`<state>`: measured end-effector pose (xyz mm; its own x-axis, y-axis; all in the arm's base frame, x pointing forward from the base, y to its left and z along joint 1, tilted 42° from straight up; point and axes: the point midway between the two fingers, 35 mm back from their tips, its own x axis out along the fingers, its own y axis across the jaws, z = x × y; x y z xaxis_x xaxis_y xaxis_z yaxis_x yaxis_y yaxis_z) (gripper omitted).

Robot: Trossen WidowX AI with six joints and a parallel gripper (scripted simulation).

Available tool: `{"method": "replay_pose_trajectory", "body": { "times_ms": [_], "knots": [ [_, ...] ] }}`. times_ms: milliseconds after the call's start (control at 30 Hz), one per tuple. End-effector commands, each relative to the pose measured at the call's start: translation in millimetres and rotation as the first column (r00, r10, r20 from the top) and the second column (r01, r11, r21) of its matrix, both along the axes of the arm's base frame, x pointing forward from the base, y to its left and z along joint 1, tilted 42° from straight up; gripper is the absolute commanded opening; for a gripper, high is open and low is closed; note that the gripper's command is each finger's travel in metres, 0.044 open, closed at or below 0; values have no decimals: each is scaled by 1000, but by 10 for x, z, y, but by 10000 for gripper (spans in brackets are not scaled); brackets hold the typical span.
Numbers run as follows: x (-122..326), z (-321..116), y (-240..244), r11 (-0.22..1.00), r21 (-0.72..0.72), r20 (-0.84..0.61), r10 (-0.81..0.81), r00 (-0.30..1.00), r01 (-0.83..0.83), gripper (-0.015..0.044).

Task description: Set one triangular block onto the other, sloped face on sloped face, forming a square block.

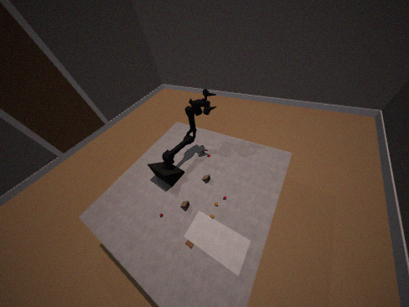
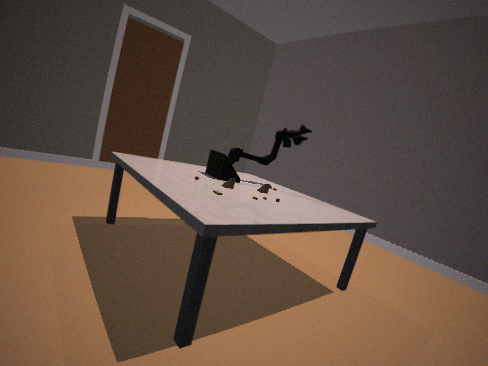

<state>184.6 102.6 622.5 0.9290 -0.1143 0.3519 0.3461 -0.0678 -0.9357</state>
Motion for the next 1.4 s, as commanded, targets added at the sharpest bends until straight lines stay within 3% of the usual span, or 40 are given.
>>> {"method": "replay_pose_trajectory", "body": {
  "times_ms": [0, 300, 567, 700, 1033, 1367],
  "knots": [
    [-288, 216, -426, 985, 145, 103, 75, 992, -89, 440],
    [-551, 285, -1538, 805, 511, 274, 180, 945, -302, 440],
    [-395, 55, -2247, 532, 723, 395, 203, 896, -440, 440],
    [-188, -190, -2651, 387, 814, 394, 180, 901, -433, 440],
    [600, -1160, -3255, -11, 959, 281, 165, 946, -283, 440],
    [1453, -2587, -3157, -366, 925, 7, 290, 957, 104, 440]
  ]
}}
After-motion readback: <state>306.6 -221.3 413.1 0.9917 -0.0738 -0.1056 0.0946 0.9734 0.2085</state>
